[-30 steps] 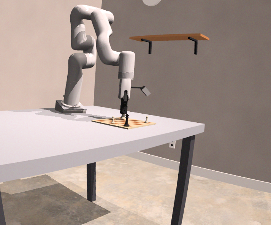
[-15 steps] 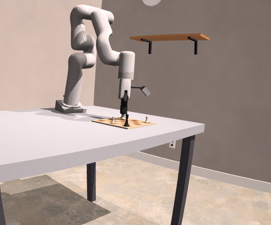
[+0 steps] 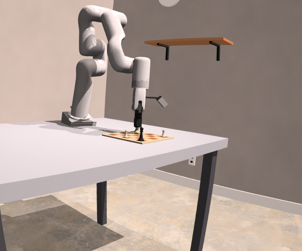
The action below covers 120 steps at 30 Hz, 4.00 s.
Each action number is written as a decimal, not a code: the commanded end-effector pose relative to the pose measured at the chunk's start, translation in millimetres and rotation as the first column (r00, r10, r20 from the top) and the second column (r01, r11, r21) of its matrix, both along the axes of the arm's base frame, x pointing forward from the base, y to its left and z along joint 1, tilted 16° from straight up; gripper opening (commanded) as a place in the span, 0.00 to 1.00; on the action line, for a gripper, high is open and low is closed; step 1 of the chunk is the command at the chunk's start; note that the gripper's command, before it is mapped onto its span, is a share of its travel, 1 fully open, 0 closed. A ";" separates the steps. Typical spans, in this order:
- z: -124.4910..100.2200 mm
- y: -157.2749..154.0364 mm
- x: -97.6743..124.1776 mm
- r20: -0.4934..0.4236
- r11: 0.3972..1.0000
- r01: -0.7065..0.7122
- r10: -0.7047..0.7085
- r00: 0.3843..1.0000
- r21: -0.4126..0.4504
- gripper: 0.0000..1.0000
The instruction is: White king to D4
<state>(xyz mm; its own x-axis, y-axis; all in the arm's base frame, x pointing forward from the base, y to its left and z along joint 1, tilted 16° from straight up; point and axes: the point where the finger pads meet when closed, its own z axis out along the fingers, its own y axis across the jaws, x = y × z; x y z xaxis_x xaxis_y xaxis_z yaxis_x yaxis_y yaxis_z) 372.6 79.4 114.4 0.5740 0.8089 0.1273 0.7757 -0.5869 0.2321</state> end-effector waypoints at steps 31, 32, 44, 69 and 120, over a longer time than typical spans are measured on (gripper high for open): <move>-2.3 0.2 2.0 0.003 1.000 0.000 0.000 1.000 0.001 0.00; -2.5 0.2 2.1 0.003 1.000 0.000 0.000 1.000 0.001 0.00; -2.9 0.2 2.2 0.003 1.000 0.000 0.000 1.000 0.001 0.00; -2.9 0.2 2.2 0.003 1.000 0.000 0.000 1.000 0.001 0.00; 69.3 2.7 -17.7 0.003 1.000 0.000 0.000 1.000 0.001 0.42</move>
<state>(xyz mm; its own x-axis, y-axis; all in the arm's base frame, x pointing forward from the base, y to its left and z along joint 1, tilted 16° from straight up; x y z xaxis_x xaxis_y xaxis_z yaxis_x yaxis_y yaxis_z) 361.7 81.7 159.1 0.5732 0.8091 0.1296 0.7755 -0.5868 0.2331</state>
